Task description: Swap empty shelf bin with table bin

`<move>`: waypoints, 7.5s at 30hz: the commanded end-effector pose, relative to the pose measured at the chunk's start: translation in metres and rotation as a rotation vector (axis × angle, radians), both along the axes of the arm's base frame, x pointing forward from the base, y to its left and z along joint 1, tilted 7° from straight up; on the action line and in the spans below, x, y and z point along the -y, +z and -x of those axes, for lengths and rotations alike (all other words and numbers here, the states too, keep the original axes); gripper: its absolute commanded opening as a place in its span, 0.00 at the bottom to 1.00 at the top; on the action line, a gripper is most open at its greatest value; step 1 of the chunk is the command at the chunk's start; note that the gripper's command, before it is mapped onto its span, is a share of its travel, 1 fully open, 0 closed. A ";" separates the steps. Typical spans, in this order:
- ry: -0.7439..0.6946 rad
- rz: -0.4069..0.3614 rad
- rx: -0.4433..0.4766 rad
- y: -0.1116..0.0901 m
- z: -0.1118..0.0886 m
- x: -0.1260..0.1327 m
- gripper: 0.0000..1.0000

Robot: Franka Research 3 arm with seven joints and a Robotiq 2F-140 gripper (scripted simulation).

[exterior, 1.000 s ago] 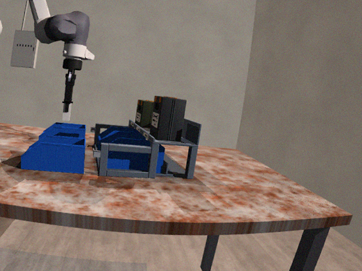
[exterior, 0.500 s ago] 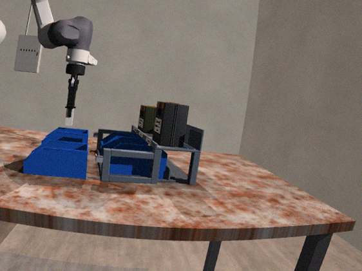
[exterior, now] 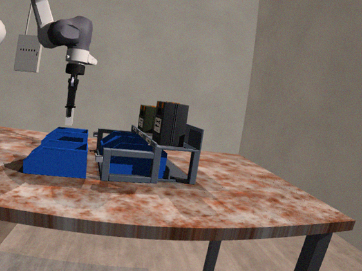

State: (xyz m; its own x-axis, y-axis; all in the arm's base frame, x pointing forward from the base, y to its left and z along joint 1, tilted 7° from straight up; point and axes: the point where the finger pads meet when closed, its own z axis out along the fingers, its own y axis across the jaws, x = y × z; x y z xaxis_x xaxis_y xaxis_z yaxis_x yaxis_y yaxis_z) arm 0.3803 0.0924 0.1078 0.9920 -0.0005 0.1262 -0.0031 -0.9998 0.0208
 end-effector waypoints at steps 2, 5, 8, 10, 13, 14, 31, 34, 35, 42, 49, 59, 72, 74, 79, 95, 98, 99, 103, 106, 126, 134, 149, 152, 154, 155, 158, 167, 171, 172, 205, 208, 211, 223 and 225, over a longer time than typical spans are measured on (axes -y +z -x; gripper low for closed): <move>0.002 0.000 0.001 0.000 -0.001 0.001 0.15; 0.002 0.000 0.001 0.000 -0.001 0.001 0.15; 0.002 0.000 0.001 0.000 -0.001 0.001 0.15; 0.002 0.000 0.001 0.000 -0.001 0.001 0.15; 0.002 0.000 0.001 0.000 -0.001 0.001 0.15; 0.002 0.000 0.001 0.000 -0.001 0.001 0.15; 0.002 0.000 0.001 -0.001 -0.001 0.001 0.15; 0.002 0.000 0.001 -0.003 -0.001 0.001 0.15; 0.002 0.000 0.001 -0.003 -0.001 0.001 0.15; 0.002 0.000 0.001 -0.008 -0.002 0.002 0.15; 0.002 0.000 0.001 -0.019 -0.003 0.002 0.15; 0.002 0.000 0.001 -0.031 -0.005 0.002 0.15; 0.002 0.000 0.001 -0.042 -0.006 0.002 0.15; 0.002 0.000 0.001 -0.043 -0.007 0.002 0.15; 0.002 0.000 0.001 -0.044 -0.007 0.002 0.15; 0.002 0.000 0.001 -0.044 -0.007 0.002 0.00; 0.002 0.000 0.001 -0.044 -0.007 0.002 0.00; 0.002 0.000 0.001 -0.044 -0.007 0.002 0.00; 0.002 0.000 0.001 -0.044 -0.007 0.002 0.00; 0.002 0.000 0.001 -0.044 -0.007 0.002 0.00; 0.002 0.000 0.001 -0.043 -0.007 0.002 0.00; 0.002 0.000 0.001 -0.024 -0.004 0.002 0.00; 0.002 0.000 0.001 -0.015 -0.003 0.002 0.00; 0.002 0.000 0.001 -0.015 -0.003 0.002 0.00; 0.002 0.000 0.001 -0.015 -0.003 0.002 0.00; 0.002 0.000 0.001 -0.015 -0.003 0.002 0.00; 0.002 0.000 0.001 -0.015 -0.003 0.002 0.00; 0.002 0.000 0.001 -0.012 -0.003 0.002 0.00; 0.002 0.000 0.001 -0.012 -0.003 0.002 0.00; 0.002 0.000 0.001 -0.012 -0.003 0.002 0.00; 0.000 0.000 0.001 -0.014 0.004 0.133 0.00; 0.000 0.000 0.001 -0.014 0.004 0.135 0.00; 0.000 0.000 0.001 -0.014 0.004 0.136 0.00; 0.000 0.000 0.001 -0.014 0.003 0.136 0.00; 0.000 0.000 0.001 -0.013 0.002 0.136 0.00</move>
